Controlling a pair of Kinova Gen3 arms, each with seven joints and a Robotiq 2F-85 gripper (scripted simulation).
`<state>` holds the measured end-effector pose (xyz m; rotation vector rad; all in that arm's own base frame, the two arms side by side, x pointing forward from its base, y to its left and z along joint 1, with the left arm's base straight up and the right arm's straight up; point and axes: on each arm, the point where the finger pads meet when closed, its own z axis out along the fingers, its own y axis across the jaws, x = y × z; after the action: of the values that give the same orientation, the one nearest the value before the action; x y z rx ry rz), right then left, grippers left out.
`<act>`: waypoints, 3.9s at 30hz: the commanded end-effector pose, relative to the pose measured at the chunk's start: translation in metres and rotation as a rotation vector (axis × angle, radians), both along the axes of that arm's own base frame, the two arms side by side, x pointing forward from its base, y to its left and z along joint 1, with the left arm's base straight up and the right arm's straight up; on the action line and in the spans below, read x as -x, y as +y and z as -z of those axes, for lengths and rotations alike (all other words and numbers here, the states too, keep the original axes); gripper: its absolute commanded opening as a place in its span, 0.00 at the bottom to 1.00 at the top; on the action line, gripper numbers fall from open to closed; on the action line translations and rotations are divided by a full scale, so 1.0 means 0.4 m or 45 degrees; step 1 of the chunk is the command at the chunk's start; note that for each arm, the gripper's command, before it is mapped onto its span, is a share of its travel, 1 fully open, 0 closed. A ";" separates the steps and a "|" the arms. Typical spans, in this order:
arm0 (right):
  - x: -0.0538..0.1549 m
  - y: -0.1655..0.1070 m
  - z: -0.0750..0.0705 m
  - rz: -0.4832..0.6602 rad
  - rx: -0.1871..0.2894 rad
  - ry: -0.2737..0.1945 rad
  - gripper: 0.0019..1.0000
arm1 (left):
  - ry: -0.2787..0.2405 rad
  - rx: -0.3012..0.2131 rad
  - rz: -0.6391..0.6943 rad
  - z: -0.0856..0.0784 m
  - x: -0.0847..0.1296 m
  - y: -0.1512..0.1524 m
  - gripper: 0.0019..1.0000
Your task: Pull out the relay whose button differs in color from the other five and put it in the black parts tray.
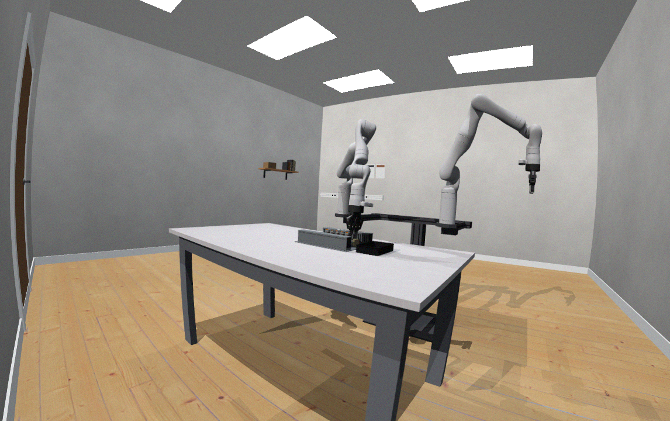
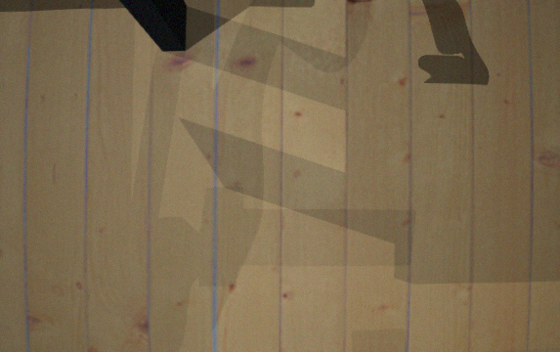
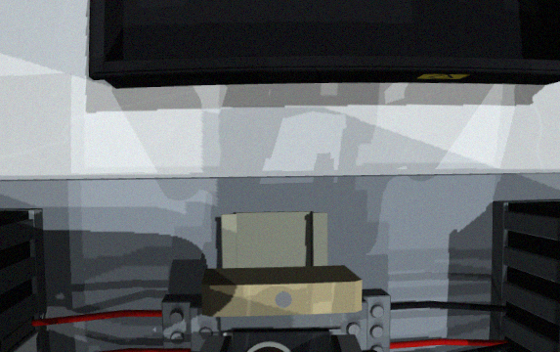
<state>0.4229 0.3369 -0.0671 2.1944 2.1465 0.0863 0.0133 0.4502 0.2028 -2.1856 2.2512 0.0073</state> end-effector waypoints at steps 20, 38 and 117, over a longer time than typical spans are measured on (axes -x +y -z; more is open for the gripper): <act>-0.003 0.001 -0.003 0.000 -0.002 0.010 0.35 | 0.000 -0.002 0.000 -0.002 0.000 0.001 1.00; -0.004 0.001 -0.004 0.001 -0.003 0.044 0.35 | 0.000 -0.002 0.000 -0.002 0.000 0.001 1.00; -0.012 0.001 -0.005 0.002 -0.007 0.196 0.35 | 0.000 -0.002 0.000 -0.002 0.000 0.001 1.00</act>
<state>0.4271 0.3368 -0.0663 2.2724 2.2209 -0.0772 0.0133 0.4502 0.2028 -2.1856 2.2512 0.0073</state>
